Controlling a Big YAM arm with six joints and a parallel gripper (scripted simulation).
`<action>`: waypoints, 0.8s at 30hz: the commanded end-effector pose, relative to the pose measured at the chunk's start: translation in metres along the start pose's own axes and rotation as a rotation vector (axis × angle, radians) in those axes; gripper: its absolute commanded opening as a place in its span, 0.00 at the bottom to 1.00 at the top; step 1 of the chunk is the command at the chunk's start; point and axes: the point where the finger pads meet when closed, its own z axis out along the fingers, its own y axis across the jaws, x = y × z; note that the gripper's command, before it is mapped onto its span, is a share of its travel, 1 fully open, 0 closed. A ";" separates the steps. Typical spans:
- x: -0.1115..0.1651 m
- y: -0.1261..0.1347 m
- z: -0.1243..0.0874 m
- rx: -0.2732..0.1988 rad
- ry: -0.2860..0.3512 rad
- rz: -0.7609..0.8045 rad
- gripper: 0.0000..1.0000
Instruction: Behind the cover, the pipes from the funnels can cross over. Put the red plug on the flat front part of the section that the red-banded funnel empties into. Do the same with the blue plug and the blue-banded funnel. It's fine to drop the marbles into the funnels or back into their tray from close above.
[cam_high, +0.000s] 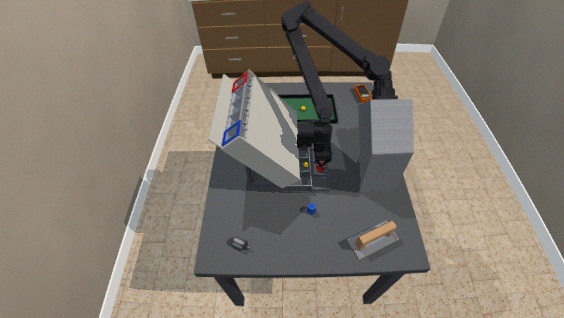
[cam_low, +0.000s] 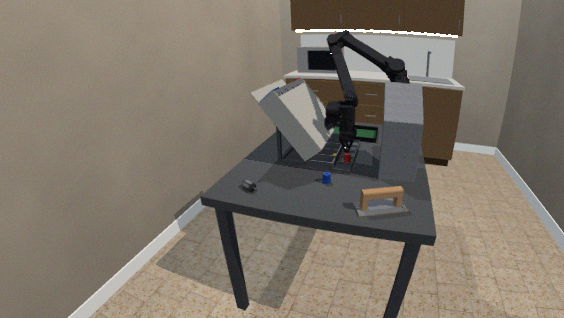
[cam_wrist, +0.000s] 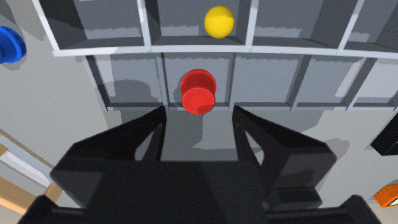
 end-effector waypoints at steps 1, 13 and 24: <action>0.001 0.000 -0.025 0.001 -0.014 -0.009 0.59; -0.009 0.003 -0.078 -0.006 -0.028 0.008 0.59; -0.006 0.003 -0.086 -0.003 -0.024 0.003 0.59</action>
